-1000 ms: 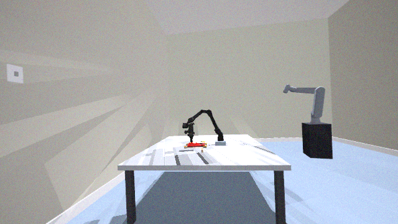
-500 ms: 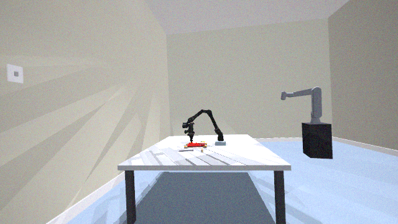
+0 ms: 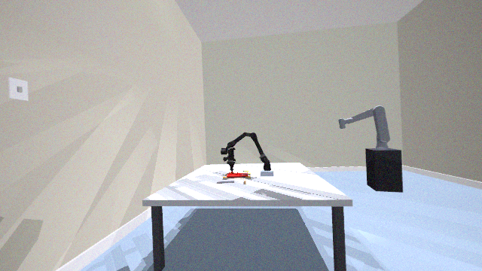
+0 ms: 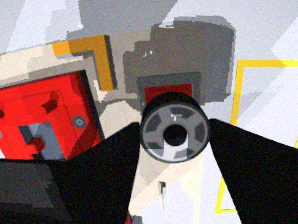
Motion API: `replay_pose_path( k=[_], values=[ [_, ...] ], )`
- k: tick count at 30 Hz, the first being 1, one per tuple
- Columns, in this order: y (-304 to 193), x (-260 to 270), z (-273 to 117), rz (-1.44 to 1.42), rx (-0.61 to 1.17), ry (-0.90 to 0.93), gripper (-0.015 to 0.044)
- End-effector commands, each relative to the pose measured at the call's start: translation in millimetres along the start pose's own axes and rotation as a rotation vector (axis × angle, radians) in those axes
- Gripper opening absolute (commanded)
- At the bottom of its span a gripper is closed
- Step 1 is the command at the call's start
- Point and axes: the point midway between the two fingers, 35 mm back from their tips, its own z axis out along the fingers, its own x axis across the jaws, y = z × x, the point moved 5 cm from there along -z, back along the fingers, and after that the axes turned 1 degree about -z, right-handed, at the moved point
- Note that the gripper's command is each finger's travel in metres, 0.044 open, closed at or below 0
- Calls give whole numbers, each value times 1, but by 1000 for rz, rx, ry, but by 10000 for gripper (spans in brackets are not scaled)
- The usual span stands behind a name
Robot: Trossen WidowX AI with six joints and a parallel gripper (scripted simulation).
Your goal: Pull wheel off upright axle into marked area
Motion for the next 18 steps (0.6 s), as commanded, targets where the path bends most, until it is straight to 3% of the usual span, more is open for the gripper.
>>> replay_pose_path(
  k=[1,18],
  values=[
    [0,0,-4,1,-4,-1,0],
    [0,0,-10,0,-3,-1,0]
  ],
)
